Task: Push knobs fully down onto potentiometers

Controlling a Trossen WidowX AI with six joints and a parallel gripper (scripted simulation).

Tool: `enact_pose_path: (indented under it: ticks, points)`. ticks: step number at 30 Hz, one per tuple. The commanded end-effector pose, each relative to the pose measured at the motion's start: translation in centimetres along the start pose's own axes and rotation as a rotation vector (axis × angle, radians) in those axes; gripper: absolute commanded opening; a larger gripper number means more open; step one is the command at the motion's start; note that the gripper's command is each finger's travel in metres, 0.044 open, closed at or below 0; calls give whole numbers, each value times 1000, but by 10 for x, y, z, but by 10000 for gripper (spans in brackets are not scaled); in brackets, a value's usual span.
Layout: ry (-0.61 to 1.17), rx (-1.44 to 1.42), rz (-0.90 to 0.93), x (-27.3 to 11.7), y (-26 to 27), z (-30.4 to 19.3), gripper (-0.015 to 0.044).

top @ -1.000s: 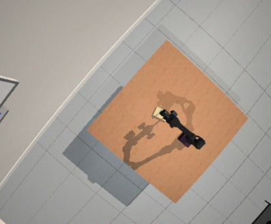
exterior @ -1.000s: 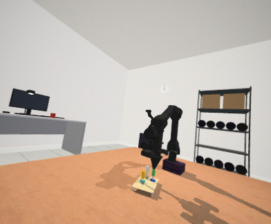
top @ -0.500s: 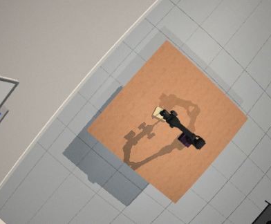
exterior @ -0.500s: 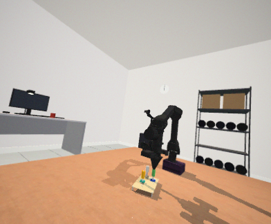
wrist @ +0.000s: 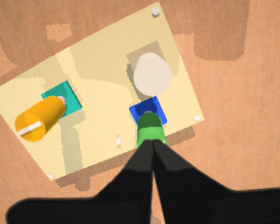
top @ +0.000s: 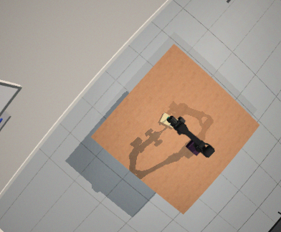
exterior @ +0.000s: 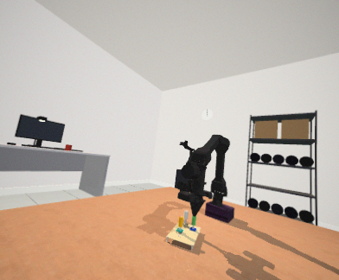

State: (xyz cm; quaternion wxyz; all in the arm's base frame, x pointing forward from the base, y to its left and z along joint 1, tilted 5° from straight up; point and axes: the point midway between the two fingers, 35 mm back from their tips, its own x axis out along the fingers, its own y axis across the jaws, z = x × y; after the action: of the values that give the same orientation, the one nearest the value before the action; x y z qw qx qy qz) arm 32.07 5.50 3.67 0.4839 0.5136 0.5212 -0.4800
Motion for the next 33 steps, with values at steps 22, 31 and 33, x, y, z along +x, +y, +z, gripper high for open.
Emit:
enact_pose_path:
  ticks: [22, 31, 33]
  points:
    - [4, 2, -8, 12, 1, -1, 0]
    - [4, 2, -8, 12, 1, -1, 0]
    - [4, 2, -8, 13, 1, -1, 0]
